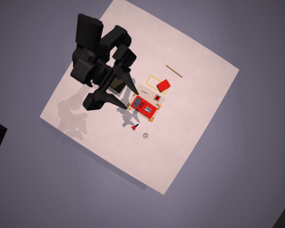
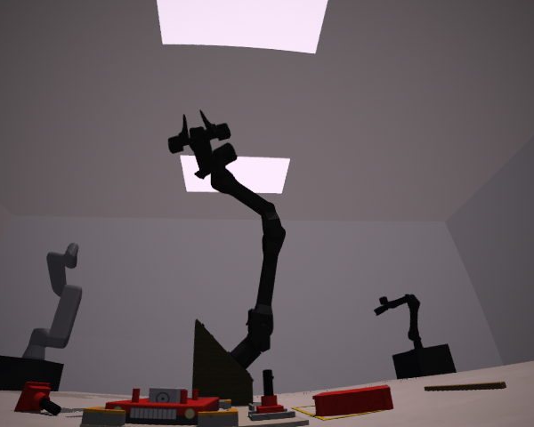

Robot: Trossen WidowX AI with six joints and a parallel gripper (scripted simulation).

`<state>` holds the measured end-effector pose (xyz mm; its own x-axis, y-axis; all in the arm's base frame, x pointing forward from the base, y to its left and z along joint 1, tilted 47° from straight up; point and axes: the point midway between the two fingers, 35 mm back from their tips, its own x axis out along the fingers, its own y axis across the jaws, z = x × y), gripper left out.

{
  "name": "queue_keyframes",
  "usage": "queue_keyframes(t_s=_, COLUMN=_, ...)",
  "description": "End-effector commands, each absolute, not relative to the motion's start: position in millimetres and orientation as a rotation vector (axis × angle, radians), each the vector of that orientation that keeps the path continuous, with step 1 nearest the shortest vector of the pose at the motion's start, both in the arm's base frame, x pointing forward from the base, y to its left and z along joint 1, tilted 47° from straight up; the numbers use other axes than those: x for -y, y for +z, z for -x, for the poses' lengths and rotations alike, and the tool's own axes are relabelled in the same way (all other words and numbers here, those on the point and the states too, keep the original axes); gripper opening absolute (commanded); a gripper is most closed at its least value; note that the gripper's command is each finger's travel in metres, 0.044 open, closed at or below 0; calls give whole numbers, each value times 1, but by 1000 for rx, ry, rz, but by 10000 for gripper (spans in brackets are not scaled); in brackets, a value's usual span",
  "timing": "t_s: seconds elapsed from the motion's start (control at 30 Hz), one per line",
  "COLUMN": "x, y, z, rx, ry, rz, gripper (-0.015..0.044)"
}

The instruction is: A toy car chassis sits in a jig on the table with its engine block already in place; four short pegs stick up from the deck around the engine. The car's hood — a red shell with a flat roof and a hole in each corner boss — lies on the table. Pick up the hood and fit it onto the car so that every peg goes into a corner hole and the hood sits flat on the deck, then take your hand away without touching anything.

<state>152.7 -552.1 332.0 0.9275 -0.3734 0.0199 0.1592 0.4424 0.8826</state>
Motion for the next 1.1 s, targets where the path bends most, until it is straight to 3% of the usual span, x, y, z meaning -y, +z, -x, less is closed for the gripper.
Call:
queue_keyframes(t_s=0.0, x=552, y=332, z=-154, rx=224, ry=-336, rz=-1064, gripper=246)
queue_keyframes(t_s=0.27, x=526, y=314, z=-219, rx=120, ry=-321, rz=-1006, gripper=440)
queue_keyframes(t_s=1.07, x=349, y=232, z=-391, rx=-371, ry=-5, rz=-711, gripper=440)
